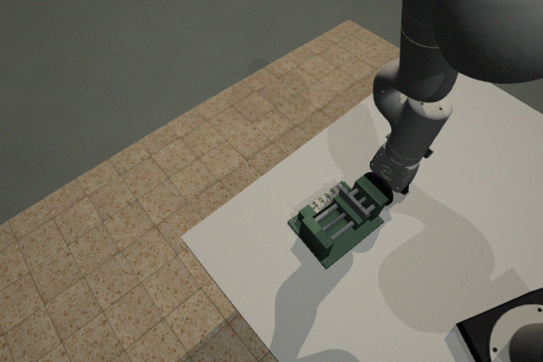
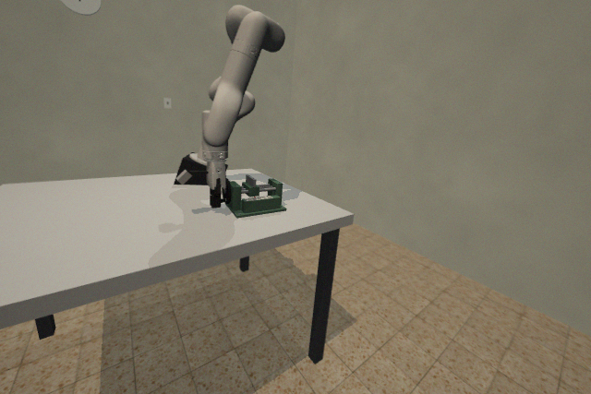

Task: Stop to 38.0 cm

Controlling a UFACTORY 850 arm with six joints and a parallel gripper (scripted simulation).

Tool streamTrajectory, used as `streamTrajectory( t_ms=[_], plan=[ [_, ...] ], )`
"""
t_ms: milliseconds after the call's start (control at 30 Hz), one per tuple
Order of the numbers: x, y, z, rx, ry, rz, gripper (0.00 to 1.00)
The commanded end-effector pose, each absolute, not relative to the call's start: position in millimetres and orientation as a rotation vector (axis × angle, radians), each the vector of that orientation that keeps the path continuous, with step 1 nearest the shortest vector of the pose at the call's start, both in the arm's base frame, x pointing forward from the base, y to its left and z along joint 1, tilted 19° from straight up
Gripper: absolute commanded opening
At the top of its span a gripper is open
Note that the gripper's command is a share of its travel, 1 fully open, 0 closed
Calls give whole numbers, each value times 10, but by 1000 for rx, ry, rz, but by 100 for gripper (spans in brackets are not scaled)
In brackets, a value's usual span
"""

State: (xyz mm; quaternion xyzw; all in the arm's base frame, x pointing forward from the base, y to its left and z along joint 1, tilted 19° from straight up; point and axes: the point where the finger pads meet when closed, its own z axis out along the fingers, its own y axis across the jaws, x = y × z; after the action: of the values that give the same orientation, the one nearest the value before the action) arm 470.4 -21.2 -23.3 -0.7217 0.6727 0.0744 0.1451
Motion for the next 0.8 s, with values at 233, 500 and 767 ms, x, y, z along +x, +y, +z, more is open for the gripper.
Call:
streamTrajectory(
  t_ms=[233,500,767],
  plan=[
    [4785,-218,-200,-2078,1937,212,6],
    [4822,-221,-180,-2078,1937,212,6],
    [4869,-228,-144,-2078,1937,212,6]
  ],
)
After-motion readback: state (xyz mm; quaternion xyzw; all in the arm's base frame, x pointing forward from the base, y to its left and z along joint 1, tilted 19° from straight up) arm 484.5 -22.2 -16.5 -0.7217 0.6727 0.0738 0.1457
